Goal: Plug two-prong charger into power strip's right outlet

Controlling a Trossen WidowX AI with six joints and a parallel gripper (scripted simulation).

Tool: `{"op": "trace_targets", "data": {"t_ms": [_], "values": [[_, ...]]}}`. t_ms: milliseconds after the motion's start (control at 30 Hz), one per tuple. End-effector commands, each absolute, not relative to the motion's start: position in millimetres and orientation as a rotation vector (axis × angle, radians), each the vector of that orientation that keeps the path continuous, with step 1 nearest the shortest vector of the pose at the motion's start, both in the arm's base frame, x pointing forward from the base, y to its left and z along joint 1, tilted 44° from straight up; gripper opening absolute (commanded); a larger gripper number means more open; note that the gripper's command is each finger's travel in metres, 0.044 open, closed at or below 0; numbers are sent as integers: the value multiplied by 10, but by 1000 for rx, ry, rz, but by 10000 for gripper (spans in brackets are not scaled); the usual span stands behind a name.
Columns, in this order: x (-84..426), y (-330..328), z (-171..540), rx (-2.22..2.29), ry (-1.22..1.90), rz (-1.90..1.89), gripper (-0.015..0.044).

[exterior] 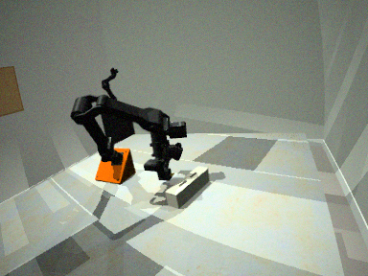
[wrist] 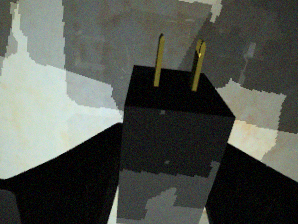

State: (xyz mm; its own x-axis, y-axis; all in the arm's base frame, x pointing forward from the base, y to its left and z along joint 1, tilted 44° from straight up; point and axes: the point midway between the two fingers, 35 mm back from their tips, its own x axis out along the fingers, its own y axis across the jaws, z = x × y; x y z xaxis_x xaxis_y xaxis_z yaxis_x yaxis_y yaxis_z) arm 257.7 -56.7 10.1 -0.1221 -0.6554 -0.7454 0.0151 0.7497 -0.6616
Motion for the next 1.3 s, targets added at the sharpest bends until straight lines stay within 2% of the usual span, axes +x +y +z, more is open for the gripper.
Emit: {"op": "trace_targets", "data": {"t_ms": [0, 567, 1267], "values": [[2575, -643, 154, -488, 1577, -660, 0], [2507, -961, 313, -347, 1496, -813, 0], [2723, -1051, 382, -332, 1485, -829, 0]]}}
